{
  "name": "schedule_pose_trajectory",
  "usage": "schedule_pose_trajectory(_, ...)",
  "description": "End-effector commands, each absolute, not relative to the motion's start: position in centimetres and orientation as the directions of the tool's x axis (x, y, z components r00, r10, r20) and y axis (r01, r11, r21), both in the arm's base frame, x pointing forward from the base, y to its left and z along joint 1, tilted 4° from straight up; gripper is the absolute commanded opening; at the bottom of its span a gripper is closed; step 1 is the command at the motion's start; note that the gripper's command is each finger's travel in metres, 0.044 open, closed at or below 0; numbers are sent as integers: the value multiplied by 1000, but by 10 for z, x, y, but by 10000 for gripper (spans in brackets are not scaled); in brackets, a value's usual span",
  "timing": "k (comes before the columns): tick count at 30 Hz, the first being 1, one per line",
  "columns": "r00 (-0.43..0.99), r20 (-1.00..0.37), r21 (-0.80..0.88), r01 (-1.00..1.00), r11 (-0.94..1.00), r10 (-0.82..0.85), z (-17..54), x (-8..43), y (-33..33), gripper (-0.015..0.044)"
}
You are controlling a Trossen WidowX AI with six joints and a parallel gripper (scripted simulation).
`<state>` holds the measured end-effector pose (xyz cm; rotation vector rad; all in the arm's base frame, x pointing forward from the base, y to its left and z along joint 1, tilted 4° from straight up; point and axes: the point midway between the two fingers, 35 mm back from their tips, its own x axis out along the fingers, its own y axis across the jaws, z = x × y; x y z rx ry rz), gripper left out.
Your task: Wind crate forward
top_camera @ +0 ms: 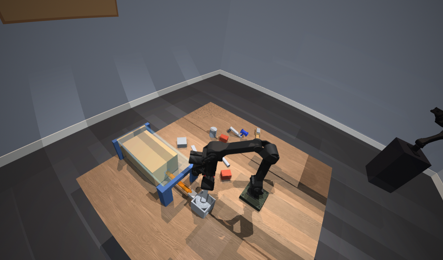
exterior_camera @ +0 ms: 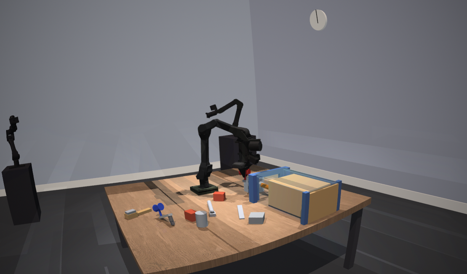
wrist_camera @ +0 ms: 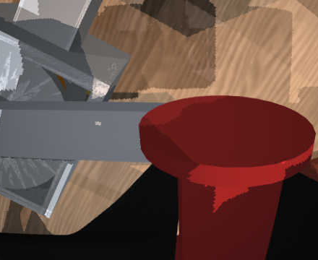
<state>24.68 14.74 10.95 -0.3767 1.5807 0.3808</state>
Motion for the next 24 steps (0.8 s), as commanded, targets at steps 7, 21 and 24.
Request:
schedule_pose_trajectory(7, -42, -999, 15, -467, 884, -6, 107, 249, 149, 0)
schedule_pose_trajectory(21, -41, -999, 15, -467, 884, -5, 107, 260, 155, 0)
schedule_pose_trajectory(24, -41, -999, 15, -467, 884, -5, 106, 263, 157, 0)
